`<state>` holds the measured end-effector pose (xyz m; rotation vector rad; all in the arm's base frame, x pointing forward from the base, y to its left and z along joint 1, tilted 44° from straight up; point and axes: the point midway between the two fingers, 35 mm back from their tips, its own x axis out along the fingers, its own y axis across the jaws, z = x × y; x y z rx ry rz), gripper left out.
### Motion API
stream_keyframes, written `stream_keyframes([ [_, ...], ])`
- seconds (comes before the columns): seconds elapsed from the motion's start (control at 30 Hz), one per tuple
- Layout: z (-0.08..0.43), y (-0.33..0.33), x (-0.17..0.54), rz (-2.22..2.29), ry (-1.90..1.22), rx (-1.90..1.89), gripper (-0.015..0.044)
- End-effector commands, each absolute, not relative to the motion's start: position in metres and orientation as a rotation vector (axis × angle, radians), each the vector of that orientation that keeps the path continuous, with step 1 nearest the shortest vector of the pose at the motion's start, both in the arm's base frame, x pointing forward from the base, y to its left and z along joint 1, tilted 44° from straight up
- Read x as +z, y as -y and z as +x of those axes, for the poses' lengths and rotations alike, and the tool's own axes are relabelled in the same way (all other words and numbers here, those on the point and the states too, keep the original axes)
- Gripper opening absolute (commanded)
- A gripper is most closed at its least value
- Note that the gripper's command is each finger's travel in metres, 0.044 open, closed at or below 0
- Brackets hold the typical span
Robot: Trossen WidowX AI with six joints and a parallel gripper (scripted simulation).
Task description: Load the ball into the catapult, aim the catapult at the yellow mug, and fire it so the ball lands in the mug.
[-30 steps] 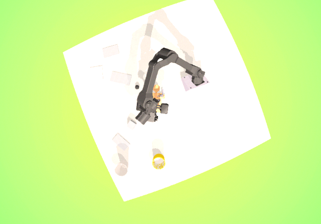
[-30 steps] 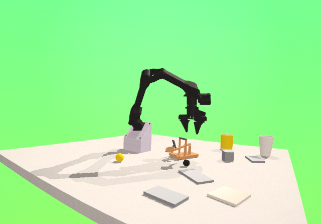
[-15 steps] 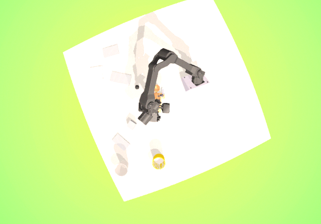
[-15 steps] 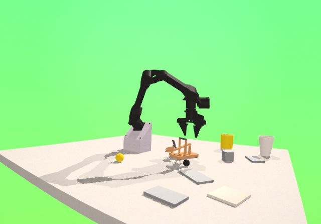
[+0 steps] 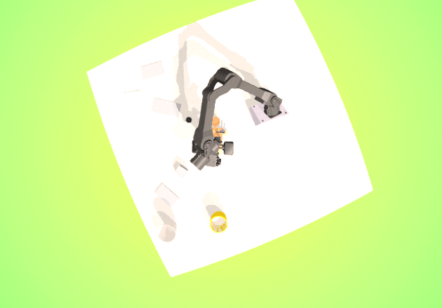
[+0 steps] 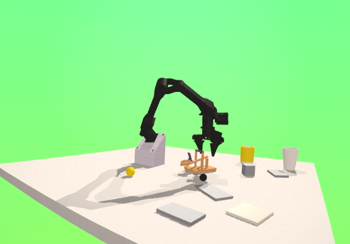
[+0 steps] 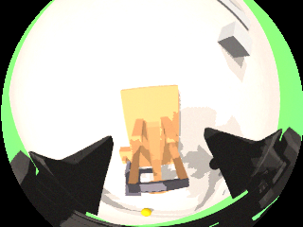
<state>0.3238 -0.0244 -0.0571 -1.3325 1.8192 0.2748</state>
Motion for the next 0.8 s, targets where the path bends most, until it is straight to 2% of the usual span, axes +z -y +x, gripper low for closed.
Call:
stream_keyframes([
  [0.0,0.319,0.032,-0.066,-1.340,-1.839,0.283,0.0440],
  [0.77,0.314,0.057,-0.093,-1.342,-1.840,0.280,0.0440],
])
